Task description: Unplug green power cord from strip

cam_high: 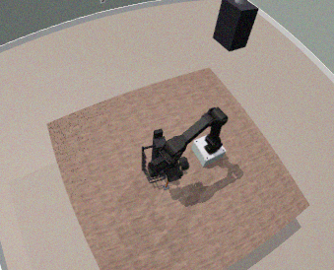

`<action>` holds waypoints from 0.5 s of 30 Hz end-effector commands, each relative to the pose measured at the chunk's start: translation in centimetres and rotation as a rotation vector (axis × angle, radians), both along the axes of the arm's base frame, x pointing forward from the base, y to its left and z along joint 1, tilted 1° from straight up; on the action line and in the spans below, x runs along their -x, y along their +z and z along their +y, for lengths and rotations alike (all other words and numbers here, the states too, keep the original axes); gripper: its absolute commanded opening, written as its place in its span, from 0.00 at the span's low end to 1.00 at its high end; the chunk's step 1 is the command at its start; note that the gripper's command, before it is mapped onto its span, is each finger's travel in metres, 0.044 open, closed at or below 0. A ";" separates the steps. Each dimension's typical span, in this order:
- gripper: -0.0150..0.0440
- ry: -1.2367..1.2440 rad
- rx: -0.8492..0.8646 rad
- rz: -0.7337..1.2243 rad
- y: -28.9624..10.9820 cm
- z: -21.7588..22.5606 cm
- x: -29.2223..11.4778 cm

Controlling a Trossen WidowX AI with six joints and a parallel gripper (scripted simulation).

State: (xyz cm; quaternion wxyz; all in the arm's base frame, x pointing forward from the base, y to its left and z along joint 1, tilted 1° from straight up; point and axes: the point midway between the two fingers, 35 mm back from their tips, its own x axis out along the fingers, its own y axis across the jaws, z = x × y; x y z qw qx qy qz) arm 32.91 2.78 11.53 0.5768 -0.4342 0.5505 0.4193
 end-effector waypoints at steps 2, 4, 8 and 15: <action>0.53 0.063 -0.004 0.030 -0.2 0.3 0.7; 0.53 0.063 -0.004 0.030 -0.2 0.3 0.7; 0.53 0.063 -0.004 0.030 -0.2 0.1 0.6; 0.53 0.063 -0.003 0.030 -0.2 -0.9 0.8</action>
